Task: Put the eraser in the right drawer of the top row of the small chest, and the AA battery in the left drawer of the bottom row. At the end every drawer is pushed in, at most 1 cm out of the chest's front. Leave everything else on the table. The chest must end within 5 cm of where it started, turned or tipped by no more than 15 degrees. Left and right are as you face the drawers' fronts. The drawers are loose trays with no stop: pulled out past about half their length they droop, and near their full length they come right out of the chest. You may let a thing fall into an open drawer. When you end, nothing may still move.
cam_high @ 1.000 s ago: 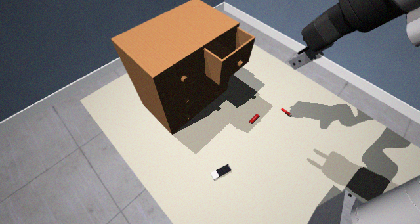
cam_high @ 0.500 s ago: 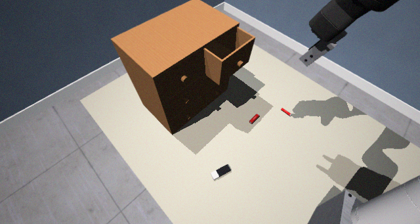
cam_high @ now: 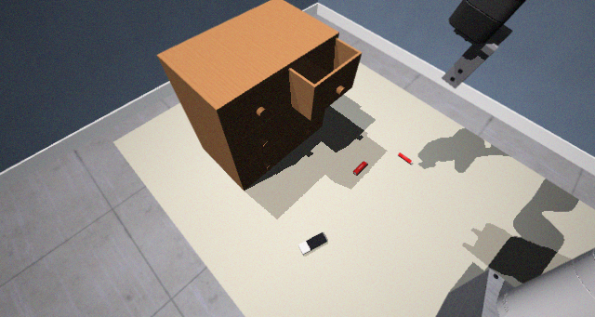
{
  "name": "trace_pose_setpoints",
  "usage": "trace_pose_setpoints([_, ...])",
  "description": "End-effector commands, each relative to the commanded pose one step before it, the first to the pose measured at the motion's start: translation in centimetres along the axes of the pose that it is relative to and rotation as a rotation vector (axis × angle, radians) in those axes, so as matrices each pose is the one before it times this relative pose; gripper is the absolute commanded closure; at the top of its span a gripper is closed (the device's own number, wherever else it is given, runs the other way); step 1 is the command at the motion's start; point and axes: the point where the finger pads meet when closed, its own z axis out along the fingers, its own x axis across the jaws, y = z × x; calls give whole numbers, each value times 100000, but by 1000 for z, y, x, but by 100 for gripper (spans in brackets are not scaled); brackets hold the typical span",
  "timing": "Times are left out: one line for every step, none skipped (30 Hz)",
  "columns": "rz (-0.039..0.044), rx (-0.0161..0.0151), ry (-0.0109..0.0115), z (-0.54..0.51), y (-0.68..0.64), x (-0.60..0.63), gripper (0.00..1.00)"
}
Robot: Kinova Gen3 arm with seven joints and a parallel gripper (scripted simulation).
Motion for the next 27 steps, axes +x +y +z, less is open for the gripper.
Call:
trace_pose_setpoints([-171, 3385, -826, -273, -70, -138, 33])
trace_pose_setpoints([-5, 992, 12, -139, -72, 3, 33])
trace_pose_setpoints([-15, 947, 29, -134, -70, 7, 33])
trace_pose_setpoints([-25, 903, 43, -130, -67, 11, 33])
trace_pose_setpoints([5, 856, -3, -116, -66, -1, 33])
trace_pose_setpoints([8, 812, -8, -108, -64, -3, 33])
trace_pose_setpoints([1, 769, 3, -104, -61, 0, 33])
trace_pose_setpoints([-5, 726, 12, -99, -58, 3, 33])
trace_pose_setpoints([-11, 684, 19, -94, -55, 5, 33])
trace_pose_setpoints([-15, 642, 25, -89, -52, 7, 33])
trace_pose_setpoints([-18, 600, 30, -84, -49, 8, 33])
trace_pose_setpoints([9, 558, -11, -72, -47, -3, 33])
trace_pose_setpoints([6, 518, -6, -67, -44, -2, 33])
trace_pose_setpoints([3, 479, -2, -62, -41, -1, 33])
trace_pose_setpoints([0, 0, 0, 0, 0, 0, 33])
trace_pose_setpoints([0, 0, 0, 0, 0, 0, 33])
trace_pose_setpoints([1, 327, 59, -55, 0, 19, 33])
trace_pose_setpoints([-1, 518, -55, -56, -73, -18, 33])
trace_pose_setpoints([-3, 367, 5, -48, -32, 1, 33])
trace_pose_setpoints([-4, 332, 7, -44, -29, 2, 33])
trace_pose_setpoints([-4, 298, 7, -40, -26, 2, 33])
trace_pose_setpoints([-5, 265, 8, -35, -23, 2, 33])
trace_pose_setpoints([-5, 73, 86, -27, 33, 28, 33])
trace_pose_setpoints([-4, 73, 71, -24, 26, 23, 33])
trace_pose_setpoints([-4, 150, 19, -23, -7, 6, 33])
trace_pose_setpoints([-4, 146, 7, -20, -12, 2, 33])
trace_pose_setpoints([-3, 74, 29, -15, 6, 9, 33])
